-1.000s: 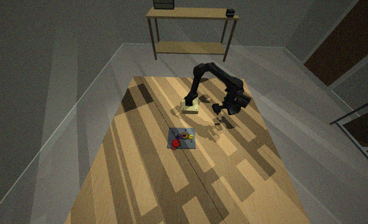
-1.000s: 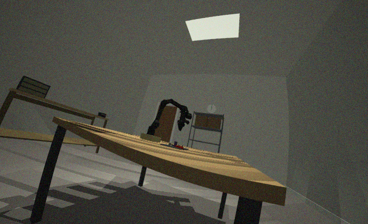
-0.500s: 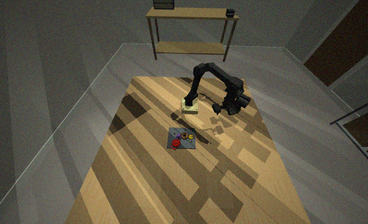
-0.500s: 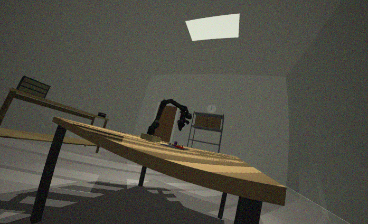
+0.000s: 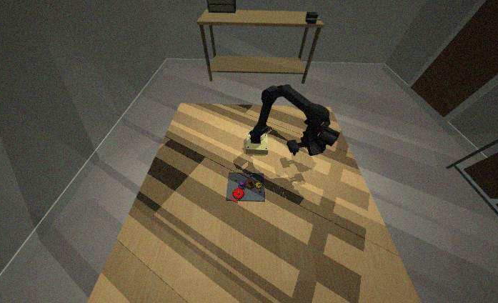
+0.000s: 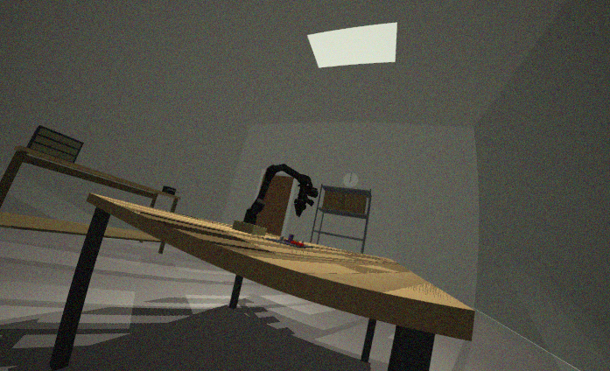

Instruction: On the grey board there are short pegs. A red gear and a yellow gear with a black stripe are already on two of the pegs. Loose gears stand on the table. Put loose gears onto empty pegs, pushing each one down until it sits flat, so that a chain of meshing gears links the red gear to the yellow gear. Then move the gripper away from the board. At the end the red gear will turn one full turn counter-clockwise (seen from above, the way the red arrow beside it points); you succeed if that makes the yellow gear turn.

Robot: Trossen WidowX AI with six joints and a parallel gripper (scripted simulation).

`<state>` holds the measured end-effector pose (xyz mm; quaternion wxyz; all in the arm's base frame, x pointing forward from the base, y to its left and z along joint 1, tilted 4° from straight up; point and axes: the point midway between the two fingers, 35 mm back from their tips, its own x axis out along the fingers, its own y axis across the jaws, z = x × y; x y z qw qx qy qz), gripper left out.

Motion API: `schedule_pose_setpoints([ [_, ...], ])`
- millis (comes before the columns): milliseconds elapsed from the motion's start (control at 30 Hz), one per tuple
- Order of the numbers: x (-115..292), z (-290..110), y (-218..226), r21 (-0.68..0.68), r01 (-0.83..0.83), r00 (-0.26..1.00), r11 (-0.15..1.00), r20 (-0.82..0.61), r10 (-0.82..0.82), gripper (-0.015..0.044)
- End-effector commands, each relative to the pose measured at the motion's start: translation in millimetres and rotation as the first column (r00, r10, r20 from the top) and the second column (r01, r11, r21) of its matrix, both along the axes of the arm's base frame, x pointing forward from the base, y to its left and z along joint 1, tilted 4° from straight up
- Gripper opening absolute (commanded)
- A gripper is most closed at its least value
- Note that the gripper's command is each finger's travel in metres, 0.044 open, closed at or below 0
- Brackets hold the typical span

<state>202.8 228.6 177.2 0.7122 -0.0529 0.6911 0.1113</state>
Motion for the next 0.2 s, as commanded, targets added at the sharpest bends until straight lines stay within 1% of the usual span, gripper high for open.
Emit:
schedule_pose_setpoints([
  [0,0.0,0.5,-0.2,-0.001,0.004,1.0,1.0,0.001,-0.004,0.044],
  [167,0.0,0.5,-0.2,-0.001,0.004,1.0,1.0,0.001,-0.004,0.044],
])
